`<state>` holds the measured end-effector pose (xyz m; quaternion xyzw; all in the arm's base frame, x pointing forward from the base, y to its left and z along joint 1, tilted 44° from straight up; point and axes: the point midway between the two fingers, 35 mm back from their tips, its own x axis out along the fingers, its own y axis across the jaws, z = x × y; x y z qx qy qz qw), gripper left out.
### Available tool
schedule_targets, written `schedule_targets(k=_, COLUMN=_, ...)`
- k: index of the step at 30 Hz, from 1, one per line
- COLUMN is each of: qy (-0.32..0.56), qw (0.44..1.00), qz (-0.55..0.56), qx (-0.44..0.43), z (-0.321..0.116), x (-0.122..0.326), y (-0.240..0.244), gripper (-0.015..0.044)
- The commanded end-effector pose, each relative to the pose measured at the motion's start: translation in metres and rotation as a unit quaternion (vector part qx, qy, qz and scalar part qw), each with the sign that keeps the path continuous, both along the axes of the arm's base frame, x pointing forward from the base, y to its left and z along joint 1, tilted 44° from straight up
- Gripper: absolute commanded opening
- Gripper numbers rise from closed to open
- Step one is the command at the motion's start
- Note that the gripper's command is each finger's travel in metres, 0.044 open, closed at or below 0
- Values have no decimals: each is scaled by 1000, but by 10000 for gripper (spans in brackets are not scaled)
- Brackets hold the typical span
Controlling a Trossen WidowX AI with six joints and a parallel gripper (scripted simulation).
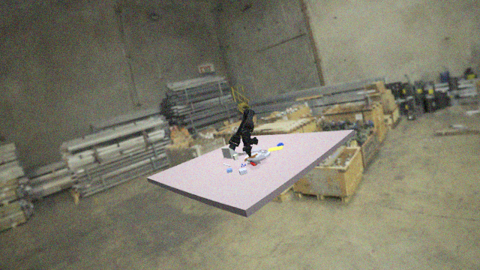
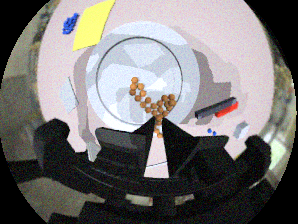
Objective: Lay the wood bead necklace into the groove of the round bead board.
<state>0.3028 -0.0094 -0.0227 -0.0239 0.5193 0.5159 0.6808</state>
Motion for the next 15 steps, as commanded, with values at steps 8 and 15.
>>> schedule_targets(k=8, qy=-1, qw=1000, qz=-1, qx=2, z=17, x=2, y=-16, gripper=315)
schedule_targets(k=15, qy=-1, qw=1000, qz=-1, qx=2, z=17, x=2, y=-16, gripper=440)
